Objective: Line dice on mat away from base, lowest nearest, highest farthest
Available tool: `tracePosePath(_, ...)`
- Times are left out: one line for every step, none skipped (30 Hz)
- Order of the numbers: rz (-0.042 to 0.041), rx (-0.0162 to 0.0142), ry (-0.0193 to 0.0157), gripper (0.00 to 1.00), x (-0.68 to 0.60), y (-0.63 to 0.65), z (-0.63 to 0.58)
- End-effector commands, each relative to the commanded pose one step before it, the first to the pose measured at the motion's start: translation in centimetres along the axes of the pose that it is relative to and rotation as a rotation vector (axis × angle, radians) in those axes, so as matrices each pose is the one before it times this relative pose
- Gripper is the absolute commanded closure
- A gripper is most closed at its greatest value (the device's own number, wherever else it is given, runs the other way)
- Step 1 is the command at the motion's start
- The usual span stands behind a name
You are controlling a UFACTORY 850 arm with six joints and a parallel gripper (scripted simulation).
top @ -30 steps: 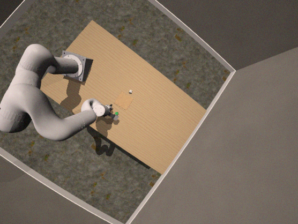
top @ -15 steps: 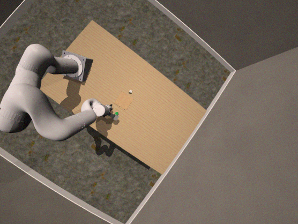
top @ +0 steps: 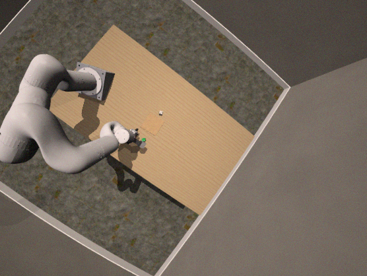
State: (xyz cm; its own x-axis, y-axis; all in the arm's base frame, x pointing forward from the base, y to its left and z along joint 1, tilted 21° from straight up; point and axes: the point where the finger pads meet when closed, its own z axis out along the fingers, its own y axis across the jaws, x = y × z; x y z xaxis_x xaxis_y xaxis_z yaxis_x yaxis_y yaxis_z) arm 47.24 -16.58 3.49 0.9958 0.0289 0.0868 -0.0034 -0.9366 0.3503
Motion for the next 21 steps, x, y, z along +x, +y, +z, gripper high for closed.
tracePosePath(0.00019, -0.00022, 0.00131, 0.58, 0.068, 0.014, -0.043)
tracePosePath(0.00000, 0.00000, 0.00000, 0.58, 0.000, 0.000, 0.000)
tracePosePath(0.00000, 0.00000, 0.00000, 0.58, 0.000, 0.000, 0.000)
tracePosePath(0.00000, 0.00000, 0.00000, 0.58, 0.000, 0.000, 0.000)
tracePosePath(0.00000, 0.00000, 0.00000, 0.58, 0.000, 0.000, 0.000)
tracePosePath(0.00000, 0.00000, 0.00000, 0.79, 0.000, 0.000, 0.000)
tracePosePath(0.00000, 0.00000, 0.00000, 0.79, 0.000, 0.000, 0.000)
tracePosePath(0.00000, 0.00000, 0.00000, 0.79, 0.000, 0.000, 0.000)
tracePosePath(0.00000, 0.00000, 0.00000, 0.79, 0.000, 0.000, 0.000)
tracePosePath(0.00000, 0.00000, 0.00000, 0.79, 0.000, 0.000, 0.000)
tracePosePath(0.00000, 0.00000, 0.00000, 0.79, 0.000, 0.000, 0.000)
tracePosePath(0.00000, 0.00000, 0.00000, 0.79, 0.000, 0.000, 0.000)
tracePosePath(0.00000, 0.00000, 0.00000, 0.79, 0.000, 0.000, 0.000)
tracePosePath(0.00000, 0.00000, 0.00000, 0.79, 0.000, 0.000, 0.000)
tracePosePath(0.00000, 0.00000, 0.00000, 0.79, 0.000, 0.000, 0.000)
tracePosePath(0.00000, 0.00000, 0.00000, 0.79, 0.000, 0.000, 0.000)
tracePosePath(0.00000, 0.00000, 0.00000, 0.79, 0.000, 0.000, 0.000)
tracePosePath(0.00000, 0.00000, 0.00000, 0.79, 0.000, 0.000, 0.000)
tracePosePath(0.00000, 0.00000, 0.00000, 0.79, 0.000, 0.000, 0.000)
tracePosePath(0.00000, 0.00000, 0.00000, 0.79, 0.000, 0.000, 0.000)
tracePosePath(0.00000, 0.00000, 0.00000, 0.79, 0.000, 0.000, 0.000)
